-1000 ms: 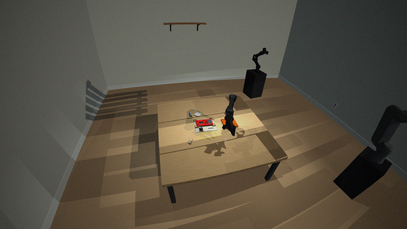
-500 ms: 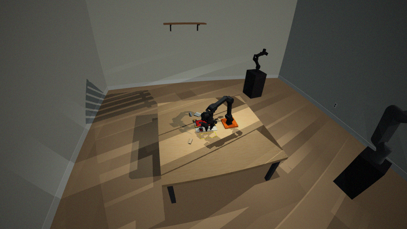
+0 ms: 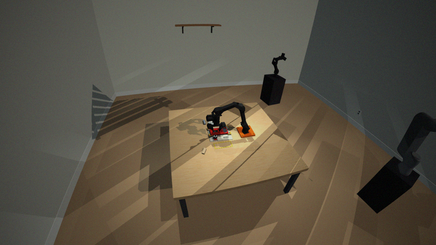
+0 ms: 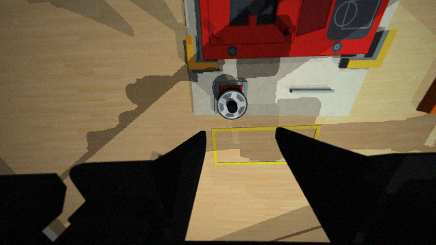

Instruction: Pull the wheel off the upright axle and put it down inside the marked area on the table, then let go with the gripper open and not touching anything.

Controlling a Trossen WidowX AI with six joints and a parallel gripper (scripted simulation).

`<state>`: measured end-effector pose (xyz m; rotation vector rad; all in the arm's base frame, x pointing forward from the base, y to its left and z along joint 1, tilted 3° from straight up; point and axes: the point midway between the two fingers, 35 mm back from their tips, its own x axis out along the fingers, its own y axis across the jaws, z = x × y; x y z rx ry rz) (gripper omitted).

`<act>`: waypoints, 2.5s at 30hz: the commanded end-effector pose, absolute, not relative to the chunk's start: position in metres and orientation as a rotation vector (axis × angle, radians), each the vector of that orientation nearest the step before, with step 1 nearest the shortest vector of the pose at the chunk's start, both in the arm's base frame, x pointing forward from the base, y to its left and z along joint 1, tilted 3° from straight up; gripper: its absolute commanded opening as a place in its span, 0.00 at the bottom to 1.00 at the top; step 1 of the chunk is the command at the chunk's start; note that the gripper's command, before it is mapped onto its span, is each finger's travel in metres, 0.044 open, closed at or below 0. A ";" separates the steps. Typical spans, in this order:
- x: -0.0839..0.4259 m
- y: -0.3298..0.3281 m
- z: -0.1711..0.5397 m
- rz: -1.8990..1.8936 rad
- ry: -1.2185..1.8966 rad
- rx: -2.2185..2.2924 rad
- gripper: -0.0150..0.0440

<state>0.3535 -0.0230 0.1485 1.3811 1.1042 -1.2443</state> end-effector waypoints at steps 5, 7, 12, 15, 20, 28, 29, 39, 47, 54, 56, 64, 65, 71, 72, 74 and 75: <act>0.357 -0.029 0.144 -1.261 1.097 1.381 0.76; 0.358 -0.029 0.137 -1.261 1.097 1.382 0.76; 0.362 -0.028 0.101 -1.261 1.097 1.382 0.76; 0.362 -0.027 0.079 -1.261 1.097 1.382 0.76; 0.361 -0.028 0.074 -1.261 1.097 1.382 0.76; 0.360 -0.027 0.076 -1.266 1.110 1.377 0.57; 0.360 -0.027 0.076 -1.266 1.110 1.377 0.56; 0.360 -0.027 0.078 -1.266 1.109 1.377 0.25; 0.360 -0.027 0.080 -1.265 1.108 1.378 0.25; 0.360 -0.027 0.083 -1.265 1.108 1.378 0.25; 0.360 -0.027 0.083 -1.265 1.107 1.378 0.25; 0.360 -0.027 0.086 -1.265 1.107 1.378 0.25; 0.360 -0.027 0.086 -1.265 1.107 1.378 0.25; 0.360 -0.028 0.088 -1.264 1.106 1.379 0.25; 0.360 -0.028 0.089 -1.264 1.106 1.379 0.25; 0.360 -0.028 0.089 -1.264 1.106 1.379 0.25; 0.360 -0.028 0.090 -1.264 1.105 1.379 0.25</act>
